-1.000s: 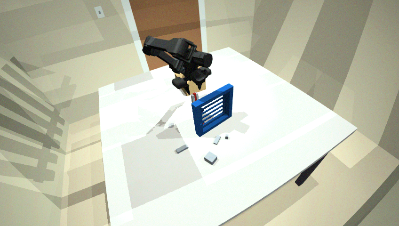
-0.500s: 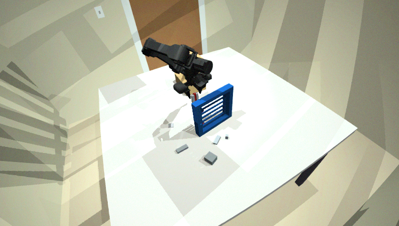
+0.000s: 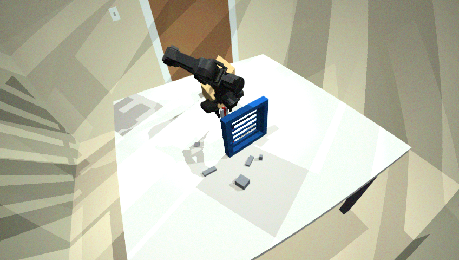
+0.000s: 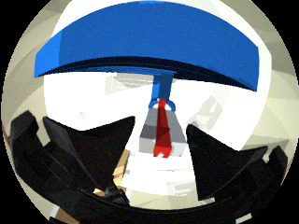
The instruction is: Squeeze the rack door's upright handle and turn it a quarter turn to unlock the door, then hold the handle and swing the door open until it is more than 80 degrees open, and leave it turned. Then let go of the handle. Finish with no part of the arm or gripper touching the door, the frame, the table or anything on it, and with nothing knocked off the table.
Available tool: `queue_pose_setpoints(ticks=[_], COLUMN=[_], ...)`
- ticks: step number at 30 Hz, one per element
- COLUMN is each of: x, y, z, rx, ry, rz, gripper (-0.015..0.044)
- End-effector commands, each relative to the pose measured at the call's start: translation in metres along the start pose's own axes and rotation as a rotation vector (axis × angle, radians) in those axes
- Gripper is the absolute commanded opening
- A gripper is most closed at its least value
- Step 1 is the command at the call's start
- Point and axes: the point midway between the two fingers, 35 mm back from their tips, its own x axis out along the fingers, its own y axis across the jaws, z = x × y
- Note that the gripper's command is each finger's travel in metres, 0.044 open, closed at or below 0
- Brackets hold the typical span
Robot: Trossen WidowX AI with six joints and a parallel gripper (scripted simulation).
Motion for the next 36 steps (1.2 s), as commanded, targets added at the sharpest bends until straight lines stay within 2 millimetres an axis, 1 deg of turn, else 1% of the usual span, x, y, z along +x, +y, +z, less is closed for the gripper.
queue_pose_setpoints(ticks=[1, 4, 11, 24, 28, 30, 36], x=[0.0075, 0.0099, 0.0099, 0.0099, 0.0099, 0.0099, 0.0099], y=[-0.0001, -0.0002, -0.0002, -0.0002, -0.0002, -0.0002, -0.0002], z=[-0.0017, -0.0019, -0.0019, -0.0019, -0.0019, -0.0019, -0.0019], rx=[-0.008, -0.009, -0.009, -0.009, -0.001, 0.064, 0.36], ry=[0.006, 0.007, 0.007, 0.007, 0.007, 0.007, 0.006], rz=[-0.003, -0.003, -0.003, -0.003, -0.003, -0.003, -0.004], gripper=[0.0288, 0.0288, 0.0105, 0.0018, 0.0016, 0.0016, 0.0016])
